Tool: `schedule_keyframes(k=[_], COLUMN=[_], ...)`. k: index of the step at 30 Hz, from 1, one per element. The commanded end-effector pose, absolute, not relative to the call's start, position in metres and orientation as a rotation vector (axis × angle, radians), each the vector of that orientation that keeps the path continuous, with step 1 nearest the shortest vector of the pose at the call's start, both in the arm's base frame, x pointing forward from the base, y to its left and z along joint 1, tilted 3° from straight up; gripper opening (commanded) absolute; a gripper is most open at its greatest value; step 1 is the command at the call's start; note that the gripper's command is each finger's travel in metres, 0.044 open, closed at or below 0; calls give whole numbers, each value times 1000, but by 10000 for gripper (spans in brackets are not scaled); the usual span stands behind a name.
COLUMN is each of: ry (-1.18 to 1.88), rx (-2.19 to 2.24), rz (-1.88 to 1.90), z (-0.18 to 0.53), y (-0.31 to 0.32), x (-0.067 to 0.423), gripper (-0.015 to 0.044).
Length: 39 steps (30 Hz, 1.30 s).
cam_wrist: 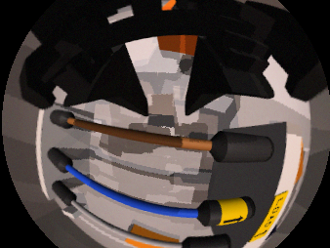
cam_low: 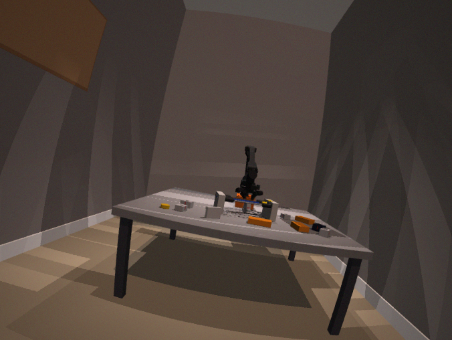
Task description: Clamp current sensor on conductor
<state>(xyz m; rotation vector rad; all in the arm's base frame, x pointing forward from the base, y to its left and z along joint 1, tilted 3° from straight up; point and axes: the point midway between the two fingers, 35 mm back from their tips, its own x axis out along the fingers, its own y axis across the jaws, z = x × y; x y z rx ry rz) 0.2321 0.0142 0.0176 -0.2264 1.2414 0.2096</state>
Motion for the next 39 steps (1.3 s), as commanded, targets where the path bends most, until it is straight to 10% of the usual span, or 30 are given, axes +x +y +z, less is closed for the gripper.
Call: schedule_keyframes(k=[1,17,39], ry=[1241,1240,1245], rx=[-226,-225,-225], rz=[210,213,213], z=[18,20,16], y=[14,15,7], x=[232,232,178], gripper=[188,0,0])
